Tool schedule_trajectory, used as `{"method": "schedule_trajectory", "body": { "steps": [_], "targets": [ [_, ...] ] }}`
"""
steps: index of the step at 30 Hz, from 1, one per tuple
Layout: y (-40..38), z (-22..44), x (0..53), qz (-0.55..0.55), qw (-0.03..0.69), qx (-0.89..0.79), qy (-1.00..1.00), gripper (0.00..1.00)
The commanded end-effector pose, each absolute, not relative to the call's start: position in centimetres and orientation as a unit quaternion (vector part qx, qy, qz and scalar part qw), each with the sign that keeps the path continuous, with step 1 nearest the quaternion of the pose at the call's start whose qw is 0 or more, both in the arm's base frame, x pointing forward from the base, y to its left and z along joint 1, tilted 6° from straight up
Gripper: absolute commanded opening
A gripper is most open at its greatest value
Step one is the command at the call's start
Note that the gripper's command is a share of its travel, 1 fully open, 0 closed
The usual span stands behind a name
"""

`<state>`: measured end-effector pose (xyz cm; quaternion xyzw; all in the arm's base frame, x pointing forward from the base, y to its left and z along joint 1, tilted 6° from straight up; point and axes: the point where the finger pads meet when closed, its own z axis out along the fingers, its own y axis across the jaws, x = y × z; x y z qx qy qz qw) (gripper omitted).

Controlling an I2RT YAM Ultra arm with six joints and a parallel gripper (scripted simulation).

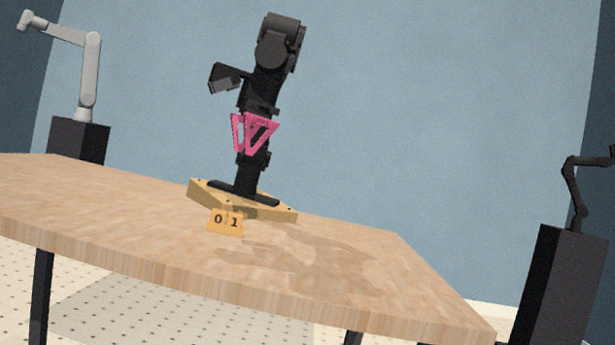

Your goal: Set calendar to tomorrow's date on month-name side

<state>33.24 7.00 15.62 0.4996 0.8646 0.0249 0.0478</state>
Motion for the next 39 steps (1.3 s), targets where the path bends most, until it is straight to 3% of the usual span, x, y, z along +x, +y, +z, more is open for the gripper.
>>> {"method": "schedule_trajectory", "body": {
  "steps": [1, 24, 39],
  "targets": [
    [5.5, 15.9, 32.5, 0.056, 0.029, 0.553, 0.831, 1.0],
    [4.2, 16.0, 32.3, 0.063, 0.023, 0.58, 0.812, 1.0],
    [4.3, 14.9, 32.1, 0.055, 0.025, 0.467, 0.882, 1.0]
  ]
}}
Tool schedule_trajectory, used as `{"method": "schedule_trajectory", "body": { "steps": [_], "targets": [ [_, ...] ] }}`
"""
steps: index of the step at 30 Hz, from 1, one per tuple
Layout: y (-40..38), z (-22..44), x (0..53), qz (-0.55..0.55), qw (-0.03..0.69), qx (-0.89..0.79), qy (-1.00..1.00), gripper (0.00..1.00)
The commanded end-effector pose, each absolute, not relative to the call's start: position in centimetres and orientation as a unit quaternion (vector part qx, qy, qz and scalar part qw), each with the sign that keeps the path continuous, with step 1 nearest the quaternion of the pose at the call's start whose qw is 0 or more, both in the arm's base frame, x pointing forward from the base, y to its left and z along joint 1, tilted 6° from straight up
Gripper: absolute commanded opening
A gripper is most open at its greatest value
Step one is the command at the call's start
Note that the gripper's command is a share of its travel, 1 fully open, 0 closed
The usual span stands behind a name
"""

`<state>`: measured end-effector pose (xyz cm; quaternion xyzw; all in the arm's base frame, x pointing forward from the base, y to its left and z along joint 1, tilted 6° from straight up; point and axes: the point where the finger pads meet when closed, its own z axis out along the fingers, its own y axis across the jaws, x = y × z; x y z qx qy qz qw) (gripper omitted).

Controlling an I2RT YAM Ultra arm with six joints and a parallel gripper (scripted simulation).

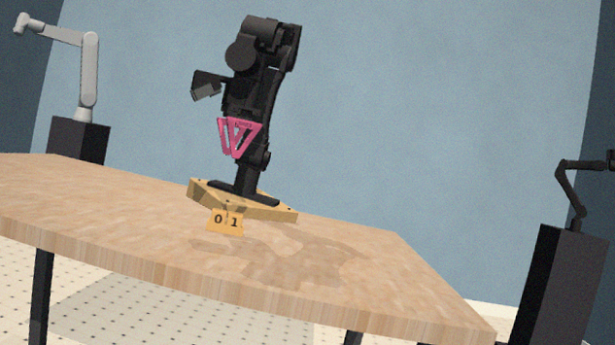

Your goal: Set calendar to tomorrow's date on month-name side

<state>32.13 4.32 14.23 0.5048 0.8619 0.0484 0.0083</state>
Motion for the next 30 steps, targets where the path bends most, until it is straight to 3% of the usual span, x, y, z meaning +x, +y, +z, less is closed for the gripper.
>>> {"method": "schedule_trajectory", "body": {
  "steps": [1, 30],
  "targets": [
    [4.4, 14.9, 32.2, 0.057, 0.029, 0.446, 0.893, 1.0],
    [4.7, 12.0, 32.3, 0.035, 0.031, -0.022, 0.999, 1.0]
  ]
}}
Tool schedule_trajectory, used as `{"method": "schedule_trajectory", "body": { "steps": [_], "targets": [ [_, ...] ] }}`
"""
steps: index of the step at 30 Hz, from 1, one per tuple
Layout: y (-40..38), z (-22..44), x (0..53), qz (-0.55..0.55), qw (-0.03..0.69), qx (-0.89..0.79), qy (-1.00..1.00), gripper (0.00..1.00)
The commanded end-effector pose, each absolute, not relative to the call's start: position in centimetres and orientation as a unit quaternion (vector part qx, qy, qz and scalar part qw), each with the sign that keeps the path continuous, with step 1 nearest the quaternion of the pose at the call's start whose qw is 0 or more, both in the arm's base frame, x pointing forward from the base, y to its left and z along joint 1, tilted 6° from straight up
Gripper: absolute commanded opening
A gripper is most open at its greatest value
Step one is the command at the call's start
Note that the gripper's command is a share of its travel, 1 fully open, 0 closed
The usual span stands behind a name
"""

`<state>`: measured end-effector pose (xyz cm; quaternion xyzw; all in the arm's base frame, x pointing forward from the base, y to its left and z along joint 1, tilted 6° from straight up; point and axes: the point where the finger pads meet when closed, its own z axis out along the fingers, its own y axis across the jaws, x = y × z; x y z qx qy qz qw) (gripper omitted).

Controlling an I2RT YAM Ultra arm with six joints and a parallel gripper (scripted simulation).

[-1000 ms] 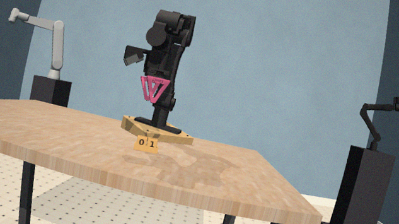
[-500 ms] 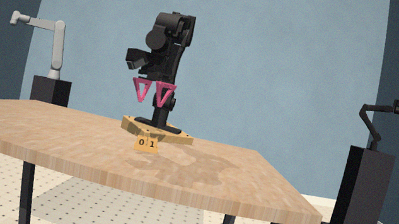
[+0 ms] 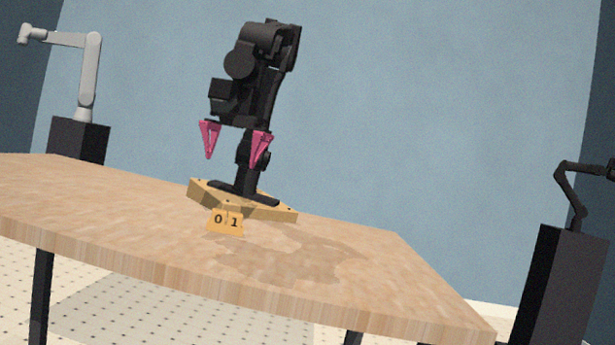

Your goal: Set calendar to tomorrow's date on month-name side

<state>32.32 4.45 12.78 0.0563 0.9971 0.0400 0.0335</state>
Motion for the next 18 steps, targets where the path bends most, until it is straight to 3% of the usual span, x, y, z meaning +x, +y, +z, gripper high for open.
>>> {"method": "schedule_trajectory", "body": {
  "steps": [1, 18],
  "targets": [
    [4.7, 11.8, 32.3, 0.034, 0.03, -0.039, 0.998, 1.0],
    [4.7, 11.1, 32.4, 0.025, 0.041, -0.3, 0.953, 1.0]
  ]
}}
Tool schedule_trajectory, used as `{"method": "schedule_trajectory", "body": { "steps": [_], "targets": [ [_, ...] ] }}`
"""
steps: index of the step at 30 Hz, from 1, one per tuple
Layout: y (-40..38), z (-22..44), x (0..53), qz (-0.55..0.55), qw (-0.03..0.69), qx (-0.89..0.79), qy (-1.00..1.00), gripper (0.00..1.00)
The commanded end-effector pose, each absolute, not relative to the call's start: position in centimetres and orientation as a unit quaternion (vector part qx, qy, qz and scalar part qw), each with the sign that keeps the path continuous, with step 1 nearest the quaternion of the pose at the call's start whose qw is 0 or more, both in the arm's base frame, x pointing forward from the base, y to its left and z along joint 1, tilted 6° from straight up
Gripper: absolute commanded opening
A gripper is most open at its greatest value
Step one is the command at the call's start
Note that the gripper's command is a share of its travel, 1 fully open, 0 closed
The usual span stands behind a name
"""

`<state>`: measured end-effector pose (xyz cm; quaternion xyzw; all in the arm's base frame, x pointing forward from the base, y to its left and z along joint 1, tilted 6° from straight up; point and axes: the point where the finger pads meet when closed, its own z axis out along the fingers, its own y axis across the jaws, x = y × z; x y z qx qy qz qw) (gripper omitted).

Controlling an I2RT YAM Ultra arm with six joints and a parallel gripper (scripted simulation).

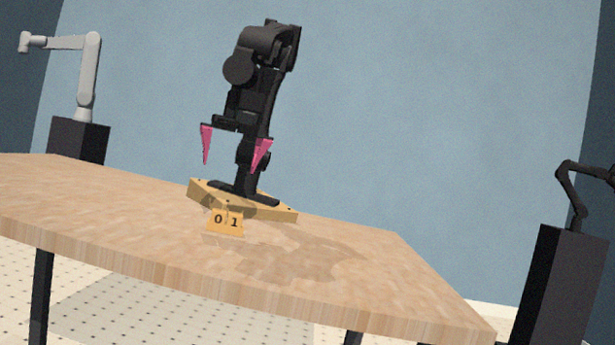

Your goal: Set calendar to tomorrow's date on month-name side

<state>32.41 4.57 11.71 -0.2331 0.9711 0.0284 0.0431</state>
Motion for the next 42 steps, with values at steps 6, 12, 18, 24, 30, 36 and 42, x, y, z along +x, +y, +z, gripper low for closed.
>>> {"method": "schedule_trajectory", "body": {
  "steps": [6, 12, 18, 24, 30, 36, 42],
  "targets": [
    [5.0, 11.6, 33.4, 0.018, 0.058, -0.383, 0.922, 1.0],
    [4.8, 10.6, 32.4, 0.016, 0.05, -0.478, 0.877, 1.0],
    [4.9, 10.3, 32.7, 0.011, 0.052, -0.557, 0.829, 1.0],
    [5.0, 9.5, 32.3, 0.011, 0.045, -0.633, 0.773, 1.0],
    [4.9, 10.0, 32.4, -0.001, 0.057, -0.703, 0.709, 1.0],
    [5.0, 9.9, 32.8, -0.007, 0.059, -0.751, 0.658, 1.0],
    [5.1, 9.5, 32.7, -0.007, 0.054, -0.798, 0.6, 1.0]
  ]
}}
